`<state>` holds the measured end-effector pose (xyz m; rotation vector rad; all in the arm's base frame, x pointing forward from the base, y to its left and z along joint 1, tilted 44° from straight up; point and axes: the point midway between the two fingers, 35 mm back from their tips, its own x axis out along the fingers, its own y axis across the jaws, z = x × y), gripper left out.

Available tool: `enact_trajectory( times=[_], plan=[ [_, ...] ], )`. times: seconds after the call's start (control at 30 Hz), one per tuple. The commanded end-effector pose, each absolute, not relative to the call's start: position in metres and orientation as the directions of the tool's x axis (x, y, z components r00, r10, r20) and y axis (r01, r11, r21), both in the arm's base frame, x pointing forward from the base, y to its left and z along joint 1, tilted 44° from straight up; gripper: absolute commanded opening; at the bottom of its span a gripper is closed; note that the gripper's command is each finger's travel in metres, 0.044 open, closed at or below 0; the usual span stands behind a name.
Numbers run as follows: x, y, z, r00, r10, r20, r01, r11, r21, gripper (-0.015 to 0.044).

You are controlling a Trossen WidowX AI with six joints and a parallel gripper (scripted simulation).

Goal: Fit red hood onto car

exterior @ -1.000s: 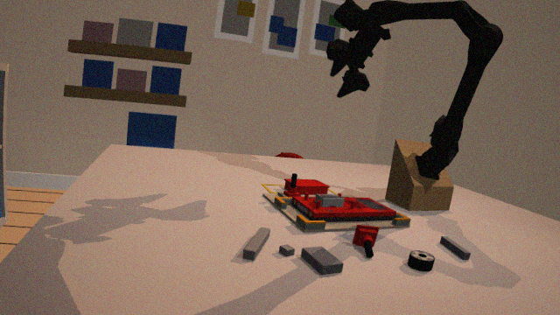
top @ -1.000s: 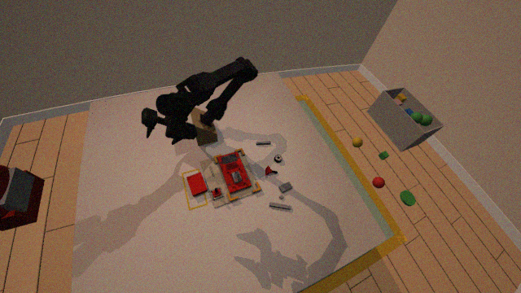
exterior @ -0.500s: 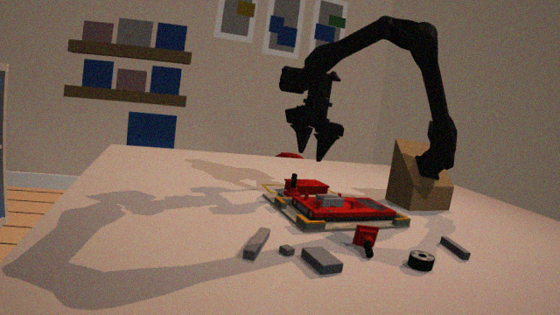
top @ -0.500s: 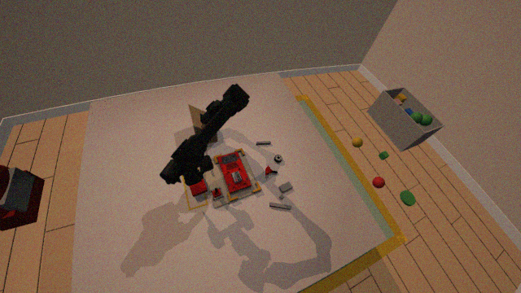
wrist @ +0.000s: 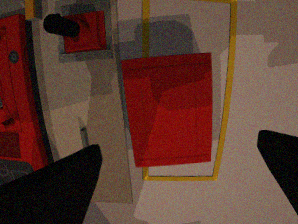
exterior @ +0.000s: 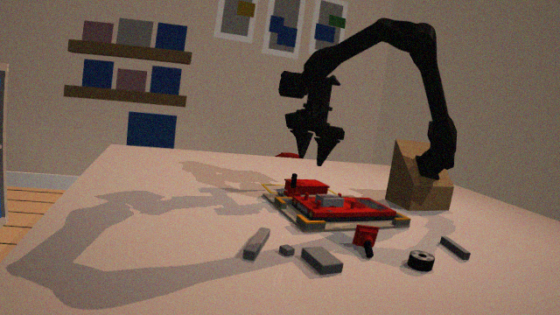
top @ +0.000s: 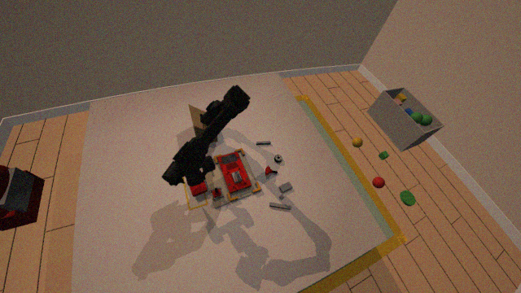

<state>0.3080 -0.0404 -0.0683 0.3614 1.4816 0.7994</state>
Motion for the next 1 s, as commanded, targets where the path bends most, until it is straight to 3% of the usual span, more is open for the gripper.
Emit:
enact_trajectory(
  times=[0.0, 0.97],
  plan=[
    [0.306, -0.036, -0.072, -0.101, 0.672, -0.733, -0.245, 0.698, 0.673, 0.0440],
    [0.305, -0.016, -0.092, -0.101, 0.673, -0.733, -0.245, 0.697, 0.674, 0.0440]
  ],
)
